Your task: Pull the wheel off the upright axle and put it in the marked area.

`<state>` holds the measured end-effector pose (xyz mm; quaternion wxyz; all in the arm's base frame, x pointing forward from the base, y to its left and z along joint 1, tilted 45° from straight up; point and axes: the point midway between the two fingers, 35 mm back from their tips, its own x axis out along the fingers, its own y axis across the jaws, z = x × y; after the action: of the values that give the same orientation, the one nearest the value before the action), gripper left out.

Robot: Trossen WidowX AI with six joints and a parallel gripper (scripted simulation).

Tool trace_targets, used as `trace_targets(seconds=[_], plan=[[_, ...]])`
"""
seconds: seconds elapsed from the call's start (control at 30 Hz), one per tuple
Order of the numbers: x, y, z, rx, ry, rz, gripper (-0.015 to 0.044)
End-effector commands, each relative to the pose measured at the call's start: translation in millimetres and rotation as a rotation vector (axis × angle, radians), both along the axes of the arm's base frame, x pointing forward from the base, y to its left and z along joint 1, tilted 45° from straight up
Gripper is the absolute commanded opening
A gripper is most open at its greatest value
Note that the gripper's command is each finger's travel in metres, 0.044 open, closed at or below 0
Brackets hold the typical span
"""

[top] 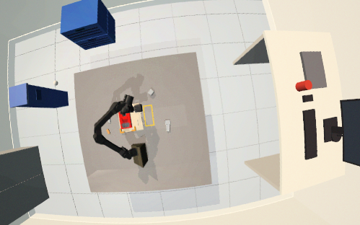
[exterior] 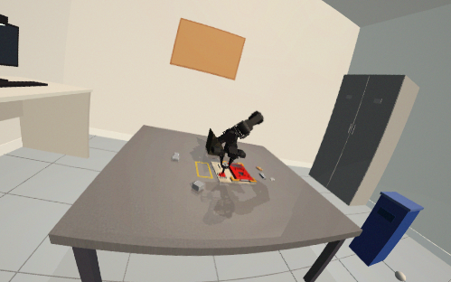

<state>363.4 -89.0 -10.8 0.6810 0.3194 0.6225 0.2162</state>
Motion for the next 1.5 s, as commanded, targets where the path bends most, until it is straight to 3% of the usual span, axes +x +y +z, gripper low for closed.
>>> trace_targets(seconds=[0.0, 0.5, 1.47], plan=[[-0.6, -1.3, 1.1, -0.004, 0.000, 0.005, 0.0000], [-5.5, -25.8, 25.8, -0.005, 0.001, 0.005, 0.0000], [-83.7, -87.1, -45.9, -0.011, 0.004, 0.004, 0.0000]])
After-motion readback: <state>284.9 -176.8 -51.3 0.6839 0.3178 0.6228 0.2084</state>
